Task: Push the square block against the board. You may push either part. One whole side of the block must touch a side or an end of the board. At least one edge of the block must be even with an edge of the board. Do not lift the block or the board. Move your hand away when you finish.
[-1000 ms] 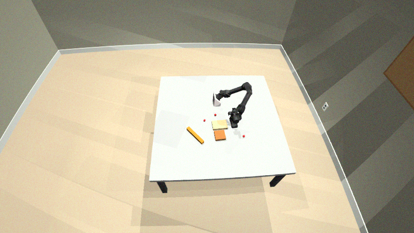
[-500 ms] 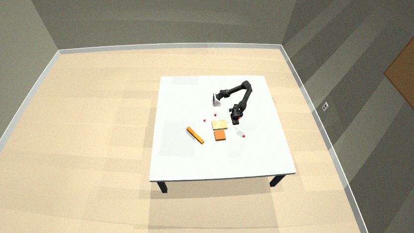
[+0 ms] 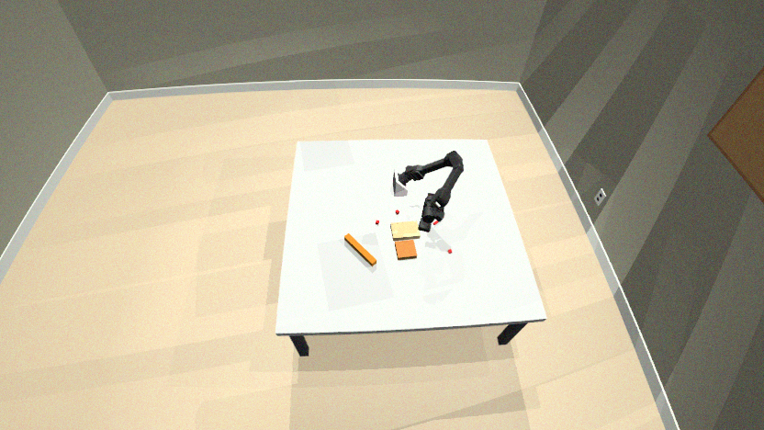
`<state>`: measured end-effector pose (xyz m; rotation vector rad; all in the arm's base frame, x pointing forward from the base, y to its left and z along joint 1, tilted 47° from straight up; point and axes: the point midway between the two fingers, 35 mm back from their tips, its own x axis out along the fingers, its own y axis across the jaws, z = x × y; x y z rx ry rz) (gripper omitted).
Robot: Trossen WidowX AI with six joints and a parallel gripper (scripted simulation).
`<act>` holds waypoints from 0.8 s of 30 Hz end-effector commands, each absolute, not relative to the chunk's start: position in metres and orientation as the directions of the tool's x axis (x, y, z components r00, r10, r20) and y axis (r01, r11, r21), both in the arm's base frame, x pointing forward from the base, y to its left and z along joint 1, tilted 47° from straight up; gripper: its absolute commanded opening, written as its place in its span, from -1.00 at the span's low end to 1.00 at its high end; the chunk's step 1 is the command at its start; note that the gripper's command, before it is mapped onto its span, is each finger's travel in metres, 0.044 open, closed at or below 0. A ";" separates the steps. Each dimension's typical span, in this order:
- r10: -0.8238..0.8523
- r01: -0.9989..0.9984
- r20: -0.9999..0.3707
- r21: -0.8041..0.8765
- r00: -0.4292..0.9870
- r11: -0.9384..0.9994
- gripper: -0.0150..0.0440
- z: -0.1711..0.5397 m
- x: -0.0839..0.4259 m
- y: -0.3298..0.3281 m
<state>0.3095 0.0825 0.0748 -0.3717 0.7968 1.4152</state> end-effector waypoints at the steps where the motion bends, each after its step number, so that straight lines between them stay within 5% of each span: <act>1: 0.723 -0.912 -0.690 0.321 -0.041 0.254 -0.49 0.067 0.314 0.075; 24: 0.713 -0.348 -0.700 0.679 -0.041 0.646 -0.49 0.027 0.329 0.034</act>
